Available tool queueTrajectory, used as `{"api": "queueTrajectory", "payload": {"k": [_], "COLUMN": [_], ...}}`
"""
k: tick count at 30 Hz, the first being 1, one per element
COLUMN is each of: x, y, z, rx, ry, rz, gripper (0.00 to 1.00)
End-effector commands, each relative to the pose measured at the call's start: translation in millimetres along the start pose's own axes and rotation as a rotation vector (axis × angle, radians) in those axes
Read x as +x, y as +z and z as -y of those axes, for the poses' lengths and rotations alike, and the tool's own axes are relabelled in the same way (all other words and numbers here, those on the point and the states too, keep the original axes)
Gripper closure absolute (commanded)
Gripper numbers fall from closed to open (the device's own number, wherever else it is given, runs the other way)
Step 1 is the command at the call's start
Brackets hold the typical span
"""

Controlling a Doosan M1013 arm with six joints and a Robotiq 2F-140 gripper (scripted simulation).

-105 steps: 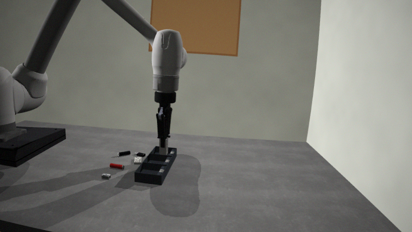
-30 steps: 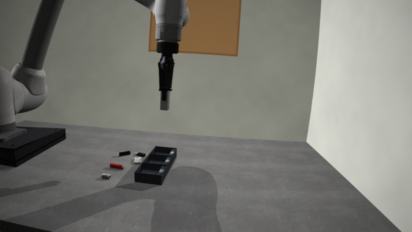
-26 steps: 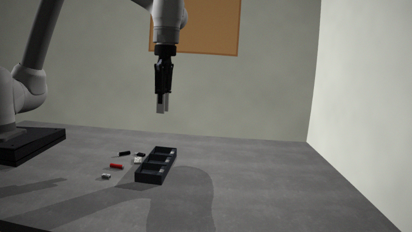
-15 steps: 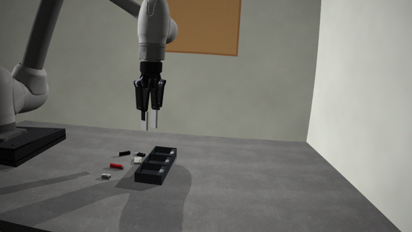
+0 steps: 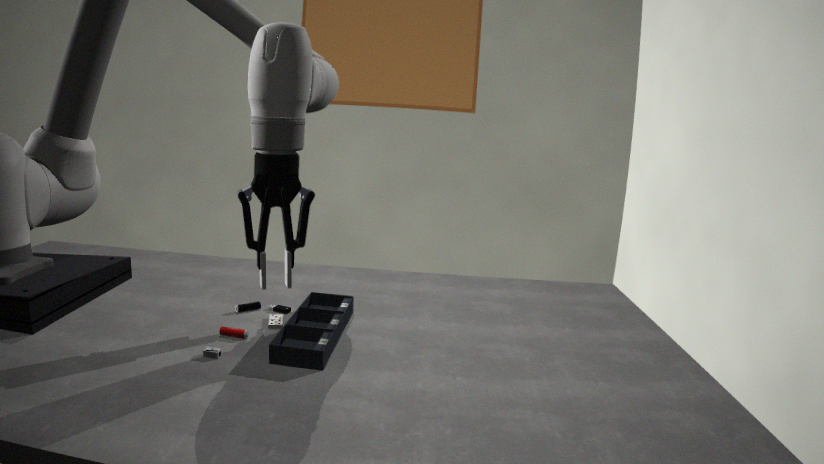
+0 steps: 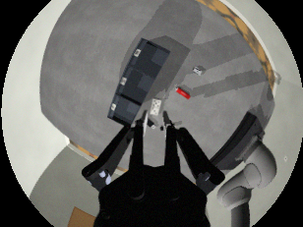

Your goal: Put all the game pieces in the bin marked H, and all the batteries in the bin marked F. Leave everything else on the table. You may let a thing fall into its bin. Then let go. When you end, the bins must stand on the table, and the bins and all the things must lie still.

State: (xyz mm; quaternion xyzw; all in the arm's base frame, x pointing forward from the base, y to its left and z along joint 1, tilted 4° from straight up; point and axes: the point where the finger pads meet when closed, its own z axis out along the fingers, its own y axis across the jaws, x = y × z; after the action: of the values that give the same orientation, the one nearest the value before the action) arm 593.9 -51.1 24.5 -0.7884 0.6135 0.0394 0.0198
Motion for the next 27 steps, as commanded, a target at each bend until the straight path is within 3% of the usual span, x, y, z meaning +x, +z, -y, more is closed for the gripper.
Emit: {"api": "queueTrajectory", "payload": {"k": [1,27], "x": [-0.1,-0.1], "y": [0.0,0.0], "z": [0.0,0.0], "rx": [-0.005,-0.005], "ry": [0.156,0.176], "rz": [-0.014,-0.016], "gripper": [0.75,0.75]}}
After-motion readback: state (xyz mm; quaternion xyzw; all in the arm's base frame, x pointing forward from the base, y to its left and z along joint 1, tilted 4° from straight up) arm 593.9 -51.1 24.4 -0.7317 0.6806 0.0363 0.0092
